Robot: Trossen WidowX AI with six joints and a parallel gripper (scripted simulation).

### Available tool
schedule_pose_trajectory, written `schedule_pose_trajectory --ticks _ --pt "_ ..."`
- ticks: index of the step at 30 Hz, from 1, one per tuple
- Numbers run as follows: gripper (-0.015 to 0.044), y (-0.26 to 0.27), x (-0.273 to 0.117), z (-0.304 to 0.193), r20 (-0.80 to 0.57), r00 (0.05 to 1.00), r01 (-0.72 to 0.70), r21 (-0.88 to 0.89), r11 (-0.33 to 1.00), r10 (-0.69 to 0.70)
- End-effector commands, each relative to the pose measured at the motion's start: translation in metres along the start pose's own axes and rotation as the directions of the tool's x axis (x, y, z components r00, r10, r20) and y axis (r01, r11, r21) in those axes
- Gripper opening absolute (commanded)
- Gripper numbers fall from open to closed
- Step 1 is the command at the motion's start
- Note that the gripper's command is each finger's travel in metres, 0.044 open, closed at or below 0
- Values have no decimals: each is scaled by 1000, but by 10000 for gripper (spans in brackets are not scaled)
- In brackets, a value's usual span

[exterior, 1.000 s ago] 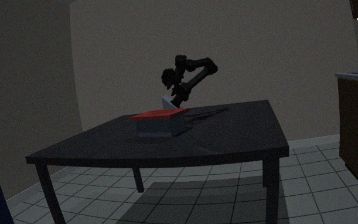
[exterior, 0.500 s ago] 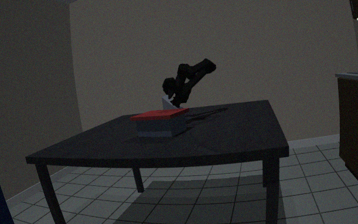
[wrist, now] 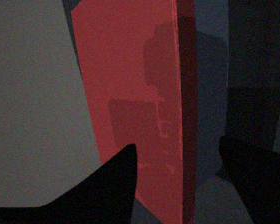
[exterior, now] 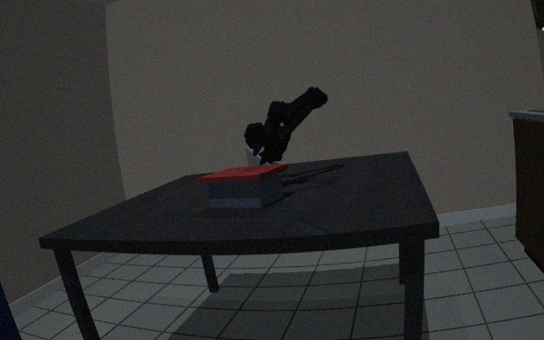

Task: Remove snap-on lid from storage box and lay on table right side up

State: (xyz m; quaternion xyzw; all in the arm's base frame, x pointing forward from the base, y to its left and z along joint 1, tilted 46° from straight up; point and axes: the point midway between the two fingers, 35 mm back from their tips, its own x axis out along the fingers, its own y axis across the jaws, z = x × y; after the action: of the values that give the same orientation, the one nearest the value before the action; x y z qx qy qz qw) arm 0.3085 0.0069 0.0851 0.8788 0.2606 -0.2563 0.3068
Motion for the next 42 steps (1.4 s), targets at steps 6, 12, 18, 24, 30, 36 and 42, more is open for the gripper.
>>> schedule_pose_trajectory --ticks 6,12,18,24,30,36,42 --pt "235 0 16 1 4 1000 -1 3 1000 1" --pt "235 -1 26 1 4 1000 -1 3 1000 1" --pt "235 -2 35 1 2 1000 -2 4 1000 2" --pt "235 -3 43 1 1 1000 -3 5 1000 3" --pt "136 -3 43 1 1 1000 -3 5 1000 3" --pt "96 -3 43 1 1 1000 -3 5 1000 3" --pt "0 -3 43 1 1 1000 -3 5 1000 3"
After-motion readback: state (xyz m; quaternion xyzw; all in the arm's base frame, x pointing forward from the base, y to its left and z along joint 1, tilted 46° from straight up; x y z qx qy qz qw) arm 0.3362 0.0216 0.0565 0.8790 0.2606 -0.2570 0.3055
